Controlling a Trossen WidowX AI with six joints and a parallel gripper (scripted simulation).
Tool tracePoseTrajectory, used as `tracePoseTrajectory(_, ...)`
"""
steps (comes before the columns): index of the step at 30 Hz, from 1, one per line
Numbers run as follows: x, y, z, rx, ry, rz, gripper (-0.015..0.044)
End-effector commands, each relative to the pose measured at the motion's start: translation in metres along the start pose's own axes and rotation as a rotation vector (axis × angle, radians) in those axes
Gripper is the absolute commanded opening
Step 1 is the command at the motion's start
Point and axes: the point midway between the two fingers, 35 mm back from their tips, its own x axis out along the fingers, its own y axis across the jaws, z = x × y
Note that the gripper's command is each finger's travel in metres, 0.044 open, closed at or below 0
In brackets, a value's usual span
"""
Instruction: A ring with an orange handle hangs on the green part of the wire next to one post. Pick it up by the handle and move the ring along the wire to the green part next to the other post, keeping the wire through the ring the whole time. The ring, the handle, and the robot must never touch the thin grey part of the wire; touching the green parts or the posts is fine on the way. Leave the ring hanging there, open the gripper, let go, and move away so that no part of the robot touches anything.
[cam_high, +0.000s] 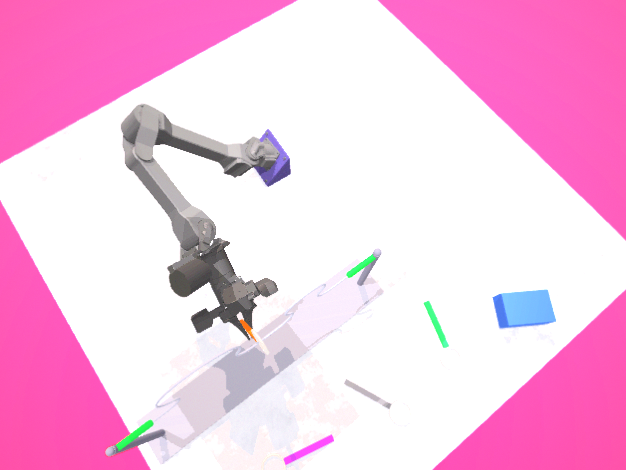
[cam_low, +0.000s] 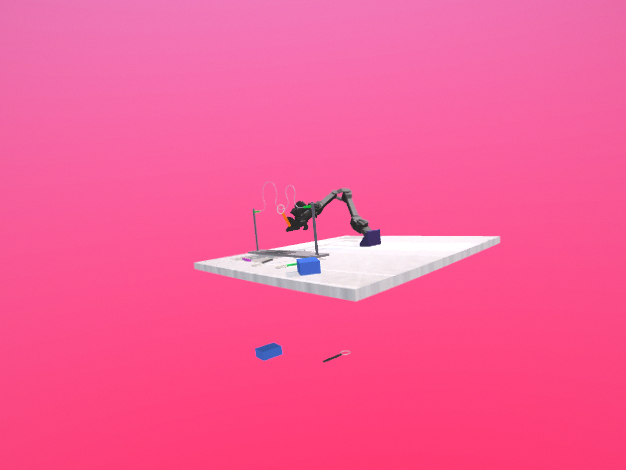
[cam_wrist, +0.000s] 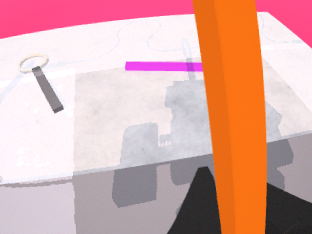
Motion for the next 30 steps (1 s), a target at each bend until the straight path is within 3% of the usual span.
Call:
tracePoseTrajectory(1,-0.002,0.009,0.000,0.036,0.007,0.019,-0.0150)
tracePoseTrajectory(30,-0.009,0.054,0.003,0.157,0.021,0.089,-0.0150)
